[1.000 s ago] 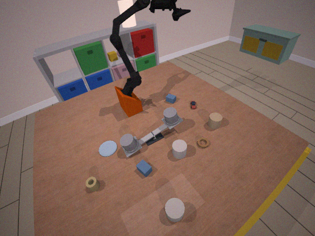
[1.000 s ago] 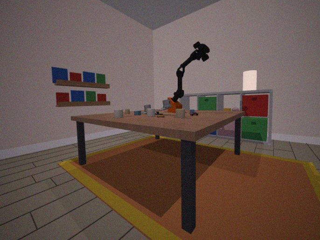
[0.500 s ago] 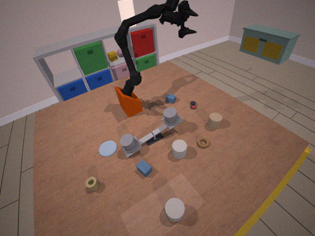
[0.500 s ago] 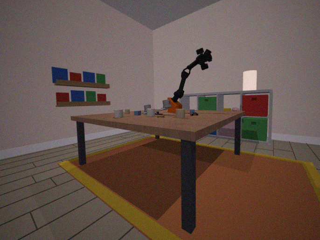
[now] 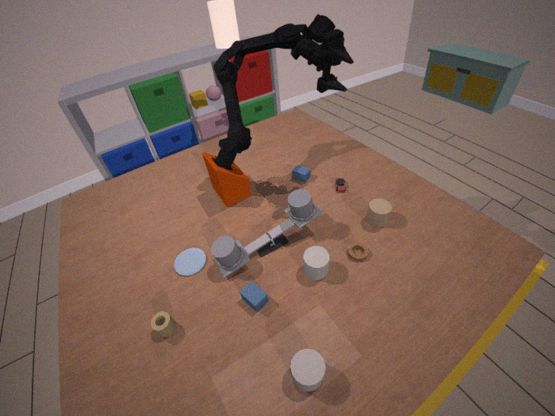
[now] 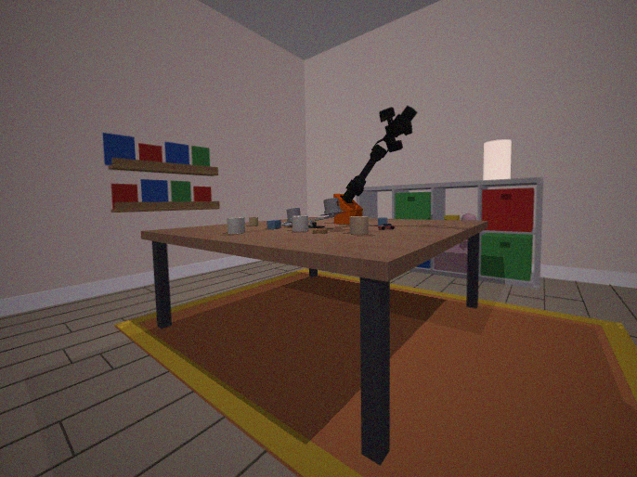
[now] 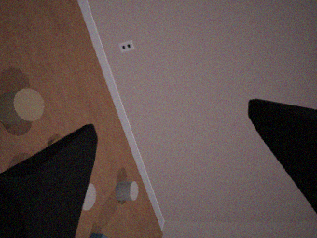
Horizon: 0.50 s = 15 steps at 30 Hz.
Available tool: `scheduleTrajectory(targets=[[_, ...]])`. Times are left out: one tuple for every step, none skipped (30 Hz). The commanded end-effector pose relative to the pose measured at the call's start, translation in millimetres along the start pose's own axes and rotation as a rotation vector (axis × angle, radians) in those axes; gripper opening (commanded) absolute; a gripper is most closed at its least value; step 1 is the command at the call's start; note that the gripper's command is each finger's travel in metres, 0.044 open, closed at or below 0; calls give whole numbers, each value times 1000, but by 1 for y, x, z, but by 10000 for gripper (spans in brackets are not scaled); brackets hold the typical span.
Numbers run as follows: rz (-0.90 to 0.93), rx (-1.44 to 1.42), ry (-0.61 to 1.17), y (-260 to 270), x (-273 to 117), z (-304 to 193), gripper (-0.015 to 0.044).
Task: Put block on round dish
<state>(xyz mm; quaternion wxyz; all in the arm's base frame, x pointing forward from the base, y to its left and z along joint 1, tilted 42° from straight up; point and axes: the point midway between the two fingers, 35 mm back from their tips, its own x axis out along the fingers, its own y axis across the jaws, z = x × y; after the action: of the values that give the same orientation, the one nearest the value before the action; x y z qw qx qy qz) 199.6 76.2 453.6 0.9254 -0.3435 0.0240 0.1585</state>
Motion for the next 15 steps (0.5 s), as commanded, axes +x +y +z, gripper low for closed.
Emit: scheduleTrajectory(targets=[[35,0,75,10,18,-20,440],[44,0,93,13,23,-26,440],[54,0,113,15,27,-31,440],[64,1,133,17,32,-38,440],[74,3,153,19,36,-44,440],[85,6,172,21,40,-50,440],[95,9,192,23,44,-57,440],[105,14,211,25,47,-64,440],[116,19,231,27,51,-70,440],[126,25,250,29,54,-77,440],[137,32,269,30,57,-84,440],[148,40,287,32,60,-91,440],[158,49,306,34,63,-99,440],[168,58,324,35,65,-106,440],[179,68,342,37,67,-113,440]])
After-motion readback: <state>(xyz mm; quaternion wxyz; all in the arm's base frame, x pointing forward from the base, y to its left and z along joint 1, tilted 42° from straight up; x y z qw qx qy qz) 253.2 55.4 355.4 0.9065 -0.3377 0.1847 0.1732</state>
